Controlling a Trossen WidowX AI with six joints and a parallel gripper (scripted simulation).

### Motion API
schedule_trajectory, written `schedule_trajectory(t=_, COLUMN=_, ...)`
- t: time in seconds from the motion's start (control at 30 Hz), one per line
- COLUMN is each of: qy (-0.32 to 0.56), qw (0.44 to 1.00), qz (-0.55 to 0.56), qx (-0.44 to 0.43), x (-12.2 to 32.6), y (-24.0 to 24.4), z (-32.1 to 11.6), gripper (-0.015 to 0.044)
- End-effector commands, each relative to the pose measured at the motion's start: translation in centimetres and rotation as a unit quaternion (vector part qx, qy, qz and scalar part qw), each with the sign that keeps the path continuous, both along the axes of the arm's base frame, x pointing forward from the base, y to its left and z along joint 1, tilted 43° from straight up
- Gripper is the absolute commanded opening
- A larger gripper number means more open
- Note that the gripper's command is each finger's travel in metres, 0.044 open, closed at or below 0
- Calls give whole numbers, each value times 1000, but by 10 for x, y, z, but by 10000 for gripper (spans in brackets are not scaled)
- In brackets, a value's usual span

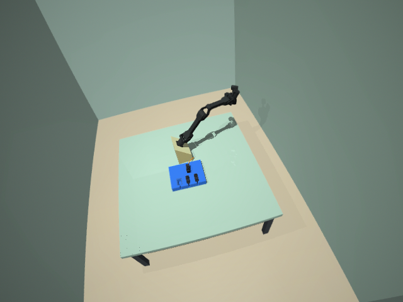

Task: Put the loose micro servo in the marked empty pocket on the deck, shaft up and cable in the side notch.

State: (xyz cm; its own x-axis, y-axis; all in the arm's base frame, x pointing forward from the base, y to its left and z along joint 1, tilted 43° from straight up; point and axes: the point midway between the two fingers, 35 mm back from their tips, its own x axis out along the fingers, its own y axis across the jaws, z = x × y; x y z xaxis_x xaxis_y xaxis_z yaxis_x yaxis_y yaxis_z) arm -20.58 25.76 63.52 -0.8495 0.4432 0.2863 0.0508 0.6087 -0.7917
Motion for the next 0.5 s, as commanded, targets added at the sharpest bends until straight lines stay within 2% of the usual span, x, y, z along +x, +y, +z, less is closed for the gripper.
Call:
schedule_trajectory(t=0.0, qy=3, qw=999, qz=-23, qx=-30, x=11, y=16, z=-9, gripper=440)
schedule_trajectory(t=0.47, qy=24, qw=974, qz=-122, qx=-188, x=74, y=95, z=-72, gripper=440)
